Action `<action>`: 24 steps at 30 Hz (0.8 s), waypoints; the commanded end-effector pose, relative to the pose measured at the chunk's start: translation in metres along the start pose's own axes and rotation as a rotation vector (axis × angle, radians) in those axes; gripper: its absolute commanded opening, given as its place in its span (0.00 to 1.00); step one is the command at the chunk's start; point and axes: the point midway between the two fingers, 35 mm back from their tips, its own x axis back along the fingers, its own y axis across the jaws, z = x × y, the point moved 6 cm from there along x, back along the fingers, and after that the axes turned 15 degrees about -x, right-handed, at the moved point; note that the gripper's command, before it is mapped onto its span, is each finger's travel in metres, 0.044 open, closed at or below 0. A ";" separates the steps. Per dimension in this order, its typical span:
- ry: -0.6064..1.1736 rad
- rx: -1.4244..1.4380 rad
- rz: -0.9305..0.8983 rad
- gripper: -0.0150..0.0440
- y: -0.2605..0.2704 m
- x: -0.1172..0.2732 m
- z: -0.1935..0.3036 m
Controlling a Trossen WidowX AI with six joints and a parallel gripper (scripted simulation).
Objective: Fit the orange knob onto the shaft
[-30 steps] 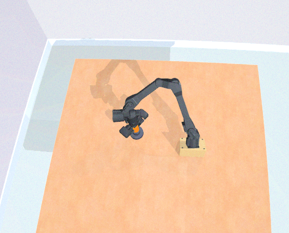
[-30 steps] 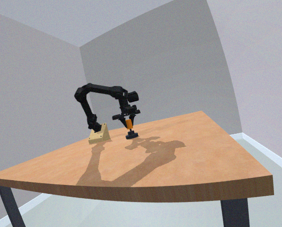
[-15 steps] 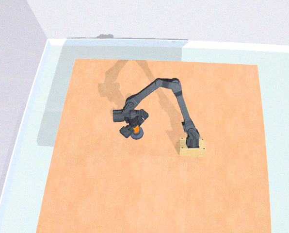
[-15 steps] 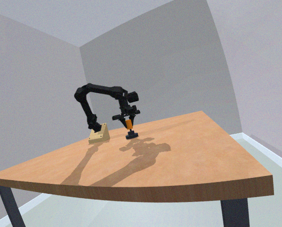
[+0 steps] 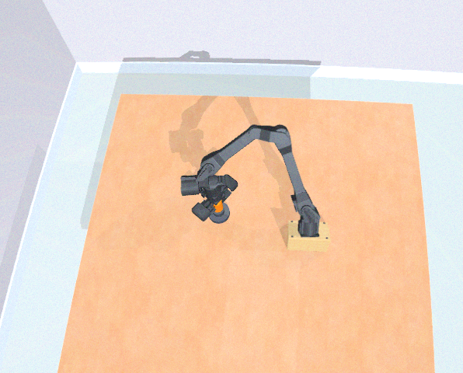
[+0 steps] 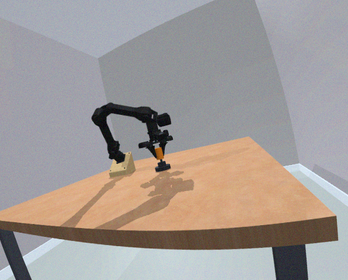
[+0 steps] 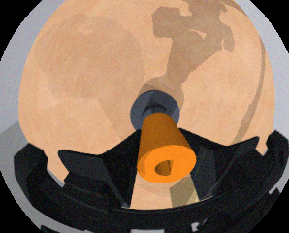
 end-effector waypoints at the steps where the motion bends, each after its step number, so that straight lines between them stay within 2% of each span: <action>1: -0.003 0.002 -0.001 0.25 0.000 0.000 0.000; 24: -0.003 -0.018 -0.001 0.25 0.002 0.005 -0.001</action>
